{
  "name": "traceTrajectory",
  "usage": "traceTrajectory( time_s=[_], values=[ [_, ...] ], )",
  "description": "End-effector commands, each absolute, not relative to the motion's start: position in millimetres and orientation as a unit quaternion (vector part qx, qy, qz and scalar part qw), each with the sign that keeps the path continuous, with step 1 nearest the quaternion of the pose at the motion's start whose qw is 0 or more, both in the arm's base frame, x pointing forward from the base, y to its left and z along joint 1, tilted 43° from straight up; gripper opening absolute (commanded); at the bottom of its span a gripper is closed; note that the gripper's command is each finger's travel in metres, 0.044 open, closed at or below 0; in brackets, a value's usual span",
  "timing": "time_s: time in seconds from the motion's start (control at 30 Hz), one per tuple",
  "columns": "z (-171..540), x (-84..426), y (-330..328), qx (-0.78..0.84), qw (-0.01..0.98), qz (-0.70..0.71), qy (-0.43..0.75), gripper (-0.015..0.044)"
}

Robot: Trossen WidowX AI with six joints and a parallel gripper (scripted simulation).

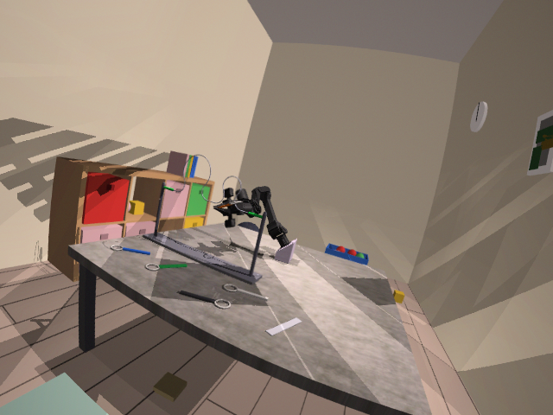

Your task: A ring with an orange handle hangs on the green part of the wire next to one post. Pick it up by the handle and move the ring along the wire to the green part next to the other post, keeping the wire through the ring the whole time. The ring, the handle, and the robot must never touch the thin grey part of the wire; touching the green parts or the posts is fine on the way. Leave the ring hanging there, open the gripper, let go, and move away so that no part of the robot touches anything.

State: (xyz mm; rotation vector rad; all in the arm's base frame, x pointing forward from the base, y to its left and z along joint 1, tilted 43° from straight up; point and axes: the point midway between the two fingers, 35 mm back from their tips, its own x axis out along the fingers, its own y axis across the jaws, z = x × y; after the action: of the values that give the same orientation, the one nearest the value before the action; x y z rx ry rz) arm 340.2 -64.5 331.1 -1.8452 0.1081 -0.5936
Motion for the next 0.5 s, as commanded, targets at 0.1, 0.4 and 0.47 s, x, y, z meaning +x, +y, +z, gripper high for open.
traceTrajectory(
  time_s=[0.1, 0.4, 0.47],
  values=[
    [302.1, 349.4, -73.4, -0.733, 0.642, -0.219, 0.051, -0.0150],
    [267.3, 352.5, -73.9, -0.659, 0.721, -0.202, 0.070, -0.0150],
    [259.6, 353.2, -73.0, -0.641, 0.738, -0.198, 0.075, -0.0150]
  ],
)
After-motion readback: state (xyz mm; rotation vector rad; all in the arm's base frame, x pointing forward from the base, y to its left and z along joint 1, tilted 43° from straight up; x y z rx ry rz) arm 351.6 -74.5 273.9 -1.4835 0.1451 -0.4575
